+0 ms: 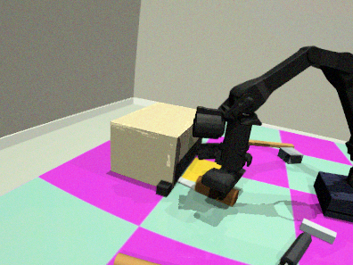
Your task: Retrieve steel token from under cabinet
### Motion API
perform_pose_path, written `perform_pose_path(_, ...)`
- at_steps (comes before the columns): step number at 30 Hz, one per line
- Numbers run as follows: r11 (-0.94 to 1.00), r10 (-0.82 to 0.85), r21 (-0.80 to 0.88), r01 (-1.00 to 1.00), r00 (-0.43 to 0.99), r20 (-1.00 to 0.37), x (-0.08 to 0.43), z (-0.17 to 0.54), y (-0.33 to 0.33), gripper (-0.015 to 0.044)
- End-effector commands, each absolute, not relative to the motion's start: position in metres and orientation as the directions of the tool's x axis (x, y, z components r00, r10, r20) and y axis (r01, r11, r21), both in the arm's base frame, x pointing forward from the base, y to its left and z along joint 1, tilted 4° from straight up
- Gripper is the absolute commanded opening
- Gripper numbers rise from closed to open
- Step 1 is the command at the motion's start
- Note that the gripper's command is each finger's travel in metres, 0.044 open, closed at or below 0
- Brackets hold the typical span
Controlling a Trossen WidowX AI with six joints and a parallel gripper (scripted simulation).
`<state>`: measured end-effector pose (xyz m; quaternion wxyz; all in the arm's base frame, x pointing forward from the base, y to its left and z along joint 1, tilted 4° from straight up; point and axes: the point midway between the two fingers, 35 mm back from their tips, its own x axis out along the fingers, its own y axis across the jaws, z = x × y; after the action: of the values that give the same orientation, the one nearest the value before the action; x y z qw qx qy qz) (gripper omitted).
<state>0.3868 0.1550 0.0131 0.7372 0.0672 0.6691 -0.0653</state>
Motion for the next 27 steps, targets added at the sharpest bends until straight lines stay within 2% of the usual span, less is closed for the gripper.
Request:
perform_pose_path(1, 0.982, -0.013, 0.005, 0.188, 0.097, -0.995, 0.386, 0.012, 0.147, 0.0000)
perform_pose_path(27, 0.982, -0.015, 0.003, 0.188, 0.096, -0.995, 0.381, 0.012, 0.121, 0.0000)
